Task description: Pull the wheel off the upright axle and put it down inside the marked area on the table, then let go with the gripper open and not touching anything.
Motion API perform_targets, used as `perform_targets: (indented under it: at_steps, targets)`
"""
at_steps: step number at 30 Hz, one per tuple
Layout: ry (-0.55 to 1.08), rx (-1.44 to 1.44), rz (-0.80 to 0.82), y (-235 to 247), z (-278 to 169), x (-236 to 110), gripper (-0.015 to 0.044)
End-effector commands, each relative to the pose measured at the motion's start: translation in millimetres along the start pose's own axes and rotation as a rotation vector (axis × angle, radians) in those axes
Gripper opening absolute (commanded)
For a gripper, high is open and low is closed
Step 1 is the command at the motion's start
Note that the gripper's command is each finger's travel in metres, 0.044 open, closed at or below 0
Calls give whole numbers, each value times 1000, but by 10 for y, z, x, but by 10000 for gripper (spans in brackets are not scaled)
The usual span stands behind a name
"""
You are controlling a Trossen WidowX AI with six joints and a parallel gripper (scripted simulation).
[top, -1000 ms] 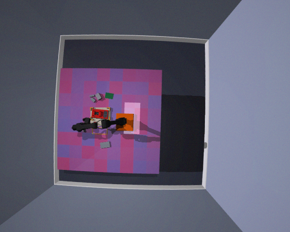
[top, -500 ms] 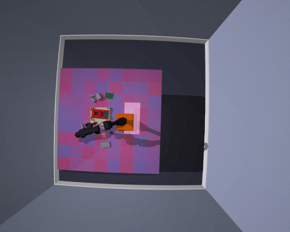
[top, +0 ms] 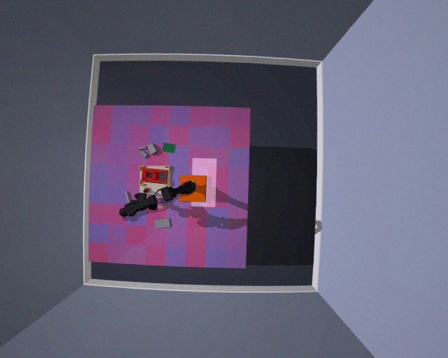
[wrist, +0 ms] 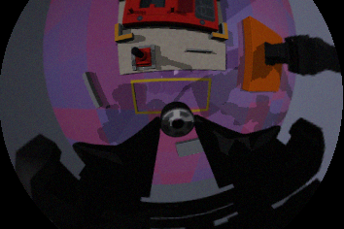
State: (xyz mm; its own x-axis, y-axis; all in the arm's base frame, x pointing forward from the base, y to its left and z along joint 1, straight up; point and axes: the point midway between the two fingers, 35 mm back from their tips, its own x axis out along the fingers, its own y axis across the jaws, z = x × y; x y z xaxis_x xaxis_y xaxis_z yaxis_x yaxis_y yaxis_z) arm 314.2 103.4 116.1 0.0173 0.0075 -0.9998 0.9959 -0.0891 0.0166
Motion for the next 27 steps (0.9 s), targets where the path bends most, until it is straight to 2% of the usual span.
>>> perform_targets:
  at_steps: [1,6,19,26,27]
  targets:
    - [5,3,2,-11,-10,86,0]
    - [5,3,3,5,-18,224,0]
    - [5,3,2,-7,-15,919,0]
    - [5,3,2,-12,-13,953,0]
    - [1,0,2,-12,-6,916,26]
